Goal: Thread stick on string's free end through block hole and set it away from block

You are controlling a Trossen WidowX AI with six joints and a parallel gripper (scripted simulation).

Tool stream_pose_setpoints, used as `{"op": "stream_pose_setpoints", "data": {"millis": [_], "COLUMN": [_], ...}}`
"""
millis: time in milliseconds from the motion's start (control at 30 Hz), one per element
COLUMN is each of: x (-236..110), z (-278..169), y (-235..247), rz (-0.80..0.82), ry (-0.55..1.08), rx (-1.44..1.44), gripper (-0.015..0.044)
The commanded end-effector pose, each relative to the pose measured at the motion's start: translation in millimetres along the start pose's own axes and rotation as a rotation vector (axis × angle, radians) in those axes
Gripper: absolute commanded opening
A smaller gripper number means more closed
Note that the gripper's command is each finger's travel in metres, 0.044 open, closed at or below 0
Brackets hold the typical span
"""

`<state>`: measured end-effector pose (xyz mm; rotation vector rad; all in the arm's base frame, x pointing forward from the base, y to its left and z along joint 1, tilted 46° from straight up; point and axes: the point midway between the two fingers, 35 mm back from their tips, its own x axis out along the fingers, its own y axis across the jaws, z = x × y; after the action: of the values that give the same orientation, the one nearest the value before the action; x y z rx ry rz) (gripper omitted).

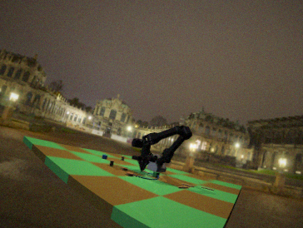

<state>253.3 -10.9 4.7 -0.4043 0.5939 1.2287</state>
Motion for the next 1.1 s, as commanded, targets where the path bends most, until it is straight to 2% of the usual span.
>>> {"op": "stream_pose_setpoints", "data": {"millis": [0, 200, 267, 433, 567, 767, 867, 933, 1067], "x": [2.1, 0.6, -9.3, -76.5, -79.2, -77.1, -95.3, -103.9, -100.0], "z": [-2.7, -0.7, -0.7, 5.6, 6.1, 4.5, 6.1, 7.1, 6.6], "y": [0.5, 0.4, -1.2, -0.5, -0.1, -3.3, -3.3, -2.9, -3.7], "rz": [0.003, 0.001, 0.0, 0.001, 0.001, -0.016, -0.014, -0.013, -0.019], "ry": [0.002, -0.001, 0.002, 0.002, 0.001, 0.003, 0.004, 0.004, 0.002], "rx": [-0.005, 0.002, 0.003, 0.003, 0.002, 0.007, 0.006, 0.006, 0.011], "gripper": [0.0, 0.0157, 0.021, 0.021, 0.021, 0.0367, 0.044, 0.044, 0.044]}}
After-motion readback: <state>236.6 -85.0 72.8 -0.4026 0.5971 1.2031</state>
